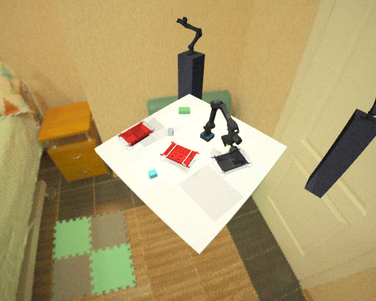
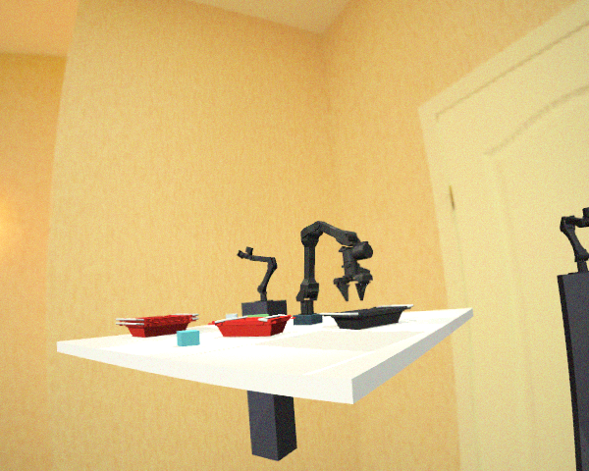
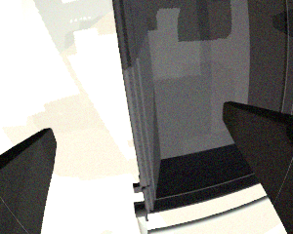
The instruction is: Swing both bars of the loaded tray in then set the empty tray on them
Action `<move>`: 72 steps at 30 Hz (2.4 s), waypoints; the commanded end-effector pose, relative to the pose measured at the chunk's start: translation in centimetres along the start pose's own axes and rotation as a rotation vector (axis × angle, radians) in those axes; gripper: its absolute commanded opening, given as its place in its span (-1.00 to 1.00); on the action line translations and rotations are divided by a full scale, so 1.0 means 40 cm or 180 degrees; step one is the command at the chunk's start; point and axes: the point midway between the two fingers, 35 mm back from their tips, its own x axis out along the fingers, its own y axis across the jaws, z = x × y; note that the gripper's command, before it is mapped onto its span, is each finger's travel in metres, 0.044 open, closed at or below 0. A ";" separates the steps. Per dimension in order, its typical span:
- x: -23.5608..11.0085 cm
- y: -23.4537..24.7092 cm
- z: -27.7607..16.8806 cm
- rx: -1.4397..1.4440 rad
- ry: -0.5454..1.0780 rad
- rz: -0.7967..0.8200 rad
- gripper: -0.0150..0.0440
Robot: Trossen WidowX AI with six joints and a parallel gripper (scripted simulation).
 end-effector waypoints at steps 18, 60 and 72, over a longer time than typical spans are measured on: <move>0.211 0.009 -0.002 -0.0036 0.0014 0.0032 1.00; 0.211 0.009 -0.002 -0.0036 0.0014 0.0032 -0.24; 0.176 0.004 -0.002 -0.0036 0.0014 0.0031 -0.49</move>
